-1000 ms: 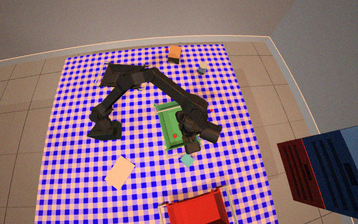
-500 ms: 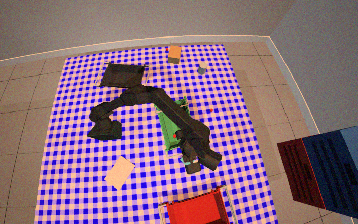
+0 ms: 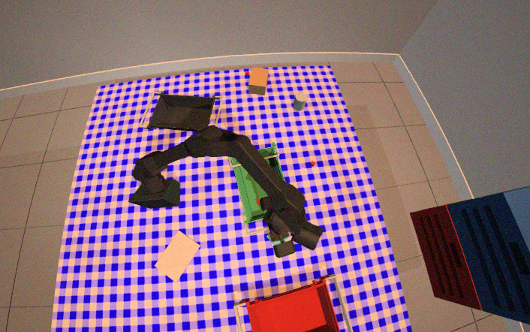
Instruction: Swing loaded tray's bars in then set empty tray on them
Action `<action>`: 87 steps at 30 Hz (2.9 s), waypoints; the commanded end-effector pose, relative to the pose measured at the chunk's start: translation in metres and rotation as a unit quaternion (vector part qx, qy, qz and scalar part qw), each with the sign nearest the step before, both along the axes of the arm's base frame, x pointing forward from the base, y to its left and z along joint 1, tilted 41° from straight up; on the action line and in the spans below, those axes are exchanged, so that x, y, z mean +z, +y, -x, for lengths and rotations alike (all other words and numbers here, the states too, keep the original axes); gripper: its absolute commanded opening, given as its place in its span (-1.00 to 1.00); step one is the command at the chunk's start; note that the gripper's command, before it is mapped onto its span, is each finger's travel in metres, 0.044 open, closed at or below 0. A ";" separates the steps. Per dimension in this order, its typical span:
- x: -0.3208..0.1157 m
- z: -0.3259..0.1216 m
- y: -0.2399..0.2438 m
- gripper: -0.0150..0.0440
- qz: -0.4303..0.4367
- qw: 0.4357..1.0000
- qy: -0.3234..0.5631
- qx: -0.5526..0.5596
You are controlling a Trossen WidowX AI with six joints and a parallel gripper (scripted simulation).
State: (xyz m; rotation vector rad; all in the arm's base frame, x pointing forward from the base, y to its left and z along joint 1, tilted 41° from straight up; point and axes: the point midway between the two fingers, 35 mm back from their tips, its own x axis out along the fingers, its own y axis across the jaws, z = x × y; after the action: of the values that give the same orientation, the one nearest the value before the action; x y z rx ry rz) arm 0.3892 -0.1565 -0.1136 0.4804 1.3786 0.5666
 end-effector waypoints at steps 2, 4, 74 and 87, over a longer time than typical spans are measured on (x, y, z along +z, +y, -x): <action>-0.007 0.000 0.007 -0.20 -0.003 1.000 0.002 -0.004; -0.007 0.000 0.007 -0.20 -0.003 1.000 0.002 -0.004; 0.075 0.011 0.028 -0.20 -0.007 1.000 0.006 -0.007; 0.075 0.011 0.028 -0.49 -0.007 1.000 0.006 -0.007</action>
State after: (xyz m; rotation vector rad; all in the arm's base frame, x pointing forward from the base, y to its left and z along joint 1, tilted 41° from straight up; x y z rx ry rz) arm 0.3778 -0.1281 -0.0386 0.5032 1.3822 0.5638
